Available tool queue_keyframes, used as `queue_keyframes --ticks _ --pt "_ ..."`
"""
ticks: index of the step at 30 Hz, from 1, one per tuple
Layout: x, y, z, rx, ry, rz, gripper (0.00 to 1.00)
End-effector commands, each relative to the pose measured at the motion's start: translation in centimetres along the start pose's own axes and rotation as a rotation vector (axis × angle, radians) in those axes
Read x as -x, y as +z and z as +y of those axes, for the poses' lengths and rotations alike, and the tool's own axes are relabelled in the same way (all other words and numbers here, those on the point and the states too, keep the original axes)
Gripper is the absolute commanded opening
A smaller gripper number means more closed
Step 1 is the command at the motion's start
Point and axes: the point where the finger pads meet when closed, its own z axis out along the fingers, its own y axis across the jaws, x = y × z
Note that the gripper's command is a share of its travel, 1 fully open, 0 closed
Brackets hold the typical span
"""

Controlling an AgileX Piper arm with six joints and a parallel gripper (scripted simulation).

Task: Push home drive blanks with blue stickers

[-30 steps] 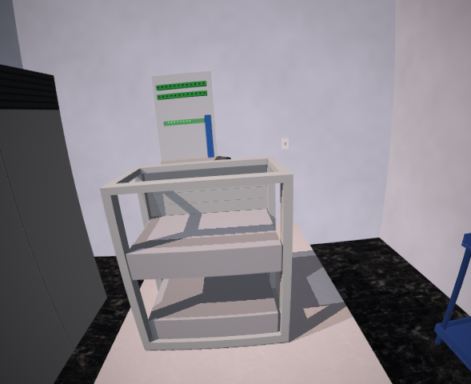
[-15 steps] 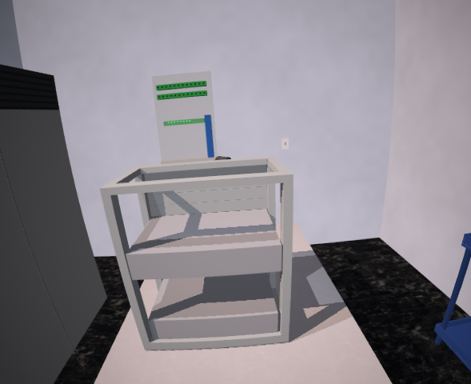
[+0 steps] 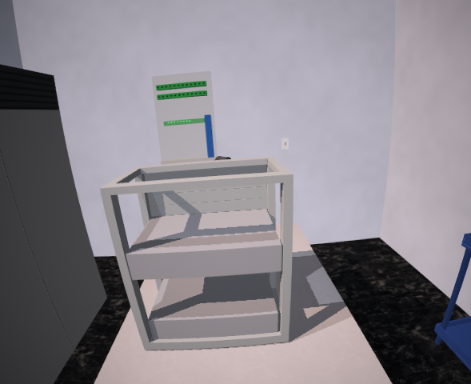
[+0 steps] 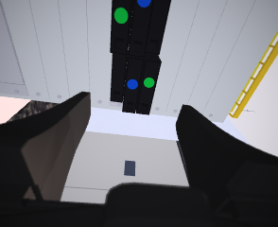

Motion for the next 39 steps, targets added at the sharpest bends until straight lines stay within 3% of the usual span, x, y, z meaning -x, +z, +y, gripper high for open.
queue_keyframes --ticks 1,23,39 --pt "0.1 -0.1 0.0 -0.002 -0.003 -0.001 1.00" --pt "0.8 1.2 0.2 -0.001 -0.004 -0.001 1.00" --pt "3.3 5.5 0.9 -0.001 -0.004 -0.001 1.00"
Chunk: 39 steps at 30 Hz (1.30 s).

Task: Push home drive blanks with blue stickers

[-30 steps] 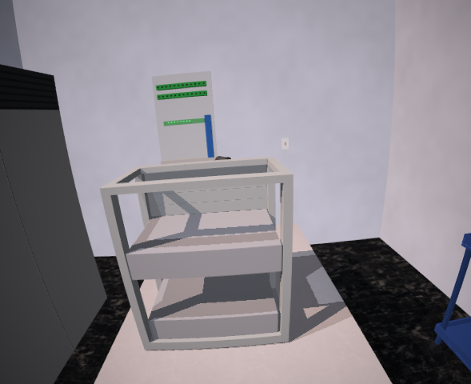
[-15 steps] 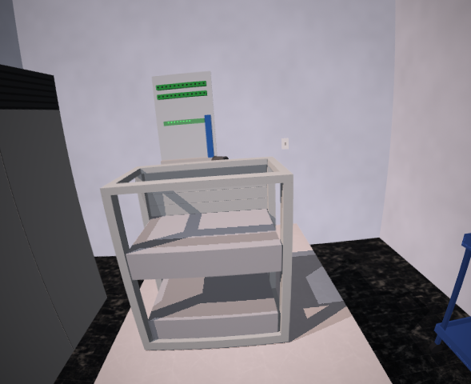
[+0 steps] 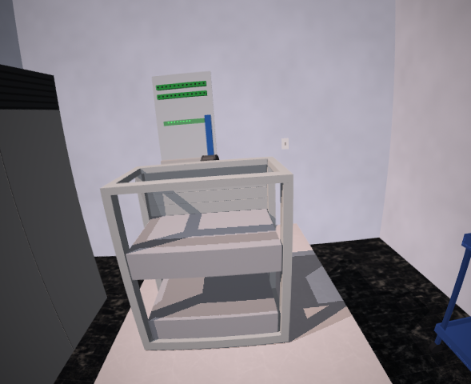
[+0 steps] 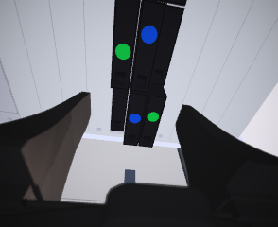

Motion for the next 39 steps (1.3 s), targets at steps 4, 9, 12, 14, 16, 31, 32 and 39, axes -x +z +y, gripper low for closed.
queue_keyframes --ticks 4,9,12,14,16,31,32,39 --pt "0.6 1.2 0.1 -0.004 0.000 0.007 1.00" --pt "1.6 3.0 0.4 -0.004 0.000 0.007 1.00" --pt "2.2 4.0 0.5 -0.004 0.000 0.007 1.00" --pt "2.5 4.5 0.6 -0.004 0.000 0.007 1.00" --pt "2.7 4.9 0.7 -0.004 0.000 0.007 1.00" --pt "2.9 5.3 0.7 -0.004 0.000 0.007 1.00" --pt "2.9 5.3 0.7 -0.004 0.000 0.007 1.00" --pt "2.9 5.3 0.7 -0.004 0.000 0.007 1.00"
